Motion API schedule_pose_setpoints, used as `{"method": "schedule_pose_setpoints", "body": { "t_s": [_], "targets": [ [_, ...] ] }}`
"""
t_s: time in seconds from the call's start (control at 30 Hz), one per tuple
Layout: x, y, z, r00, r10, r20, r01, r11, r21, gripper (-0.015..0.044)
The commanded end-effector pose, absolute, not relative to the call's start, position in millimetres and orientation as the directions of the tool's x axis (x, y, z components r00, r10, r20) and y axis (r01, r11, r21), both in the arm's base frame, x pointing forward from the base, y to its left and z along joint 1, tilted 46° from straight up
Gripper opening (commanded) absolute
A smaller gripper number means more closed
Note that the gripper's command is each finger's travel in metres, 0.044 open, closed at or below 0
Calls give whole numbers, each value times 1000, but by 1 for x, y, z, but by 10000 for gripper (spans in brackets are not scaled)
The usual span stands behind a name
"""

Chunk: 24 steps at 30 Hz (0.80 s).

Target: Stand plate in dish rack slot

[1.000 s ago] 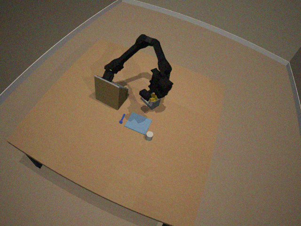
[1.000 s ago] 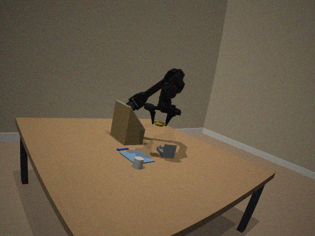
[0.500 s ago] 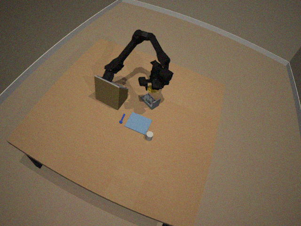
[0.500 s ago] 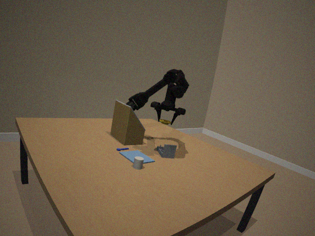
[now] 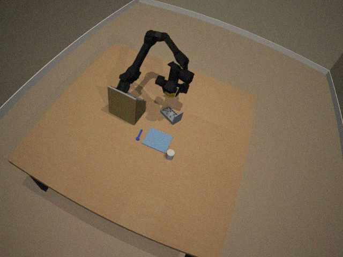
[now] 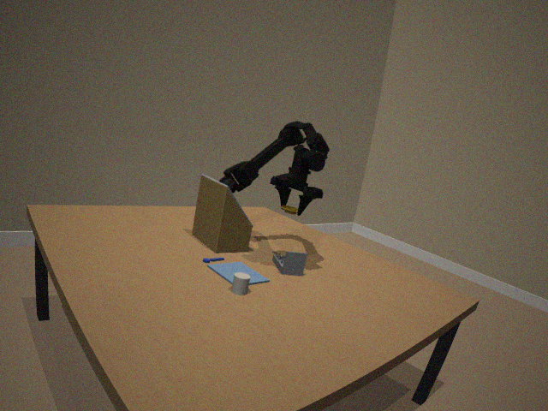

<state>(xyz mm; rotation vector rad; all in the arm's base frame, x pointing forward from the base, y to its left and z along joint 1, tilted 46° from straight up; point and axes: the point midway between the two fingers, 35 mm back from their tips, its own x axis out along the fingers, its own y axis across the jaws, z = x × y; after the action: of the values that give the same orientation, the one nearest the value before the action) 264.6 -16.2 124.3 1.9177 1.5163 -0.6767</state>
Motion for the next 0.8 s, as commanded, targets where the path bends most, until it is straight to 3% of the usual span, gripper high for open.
{"method": "schedule_pose_setpoints", "body": {
  "t_s": [0.0,0.4,0.77],
  "targets": [
    [255,-4,130,218,677,-703,963,-264,44,0],
    [223,29,144,216,686,-694,826,-508,-245,0],
    [221,32,137,189,663,-724,825,-508,-250,0]
  ]
}}
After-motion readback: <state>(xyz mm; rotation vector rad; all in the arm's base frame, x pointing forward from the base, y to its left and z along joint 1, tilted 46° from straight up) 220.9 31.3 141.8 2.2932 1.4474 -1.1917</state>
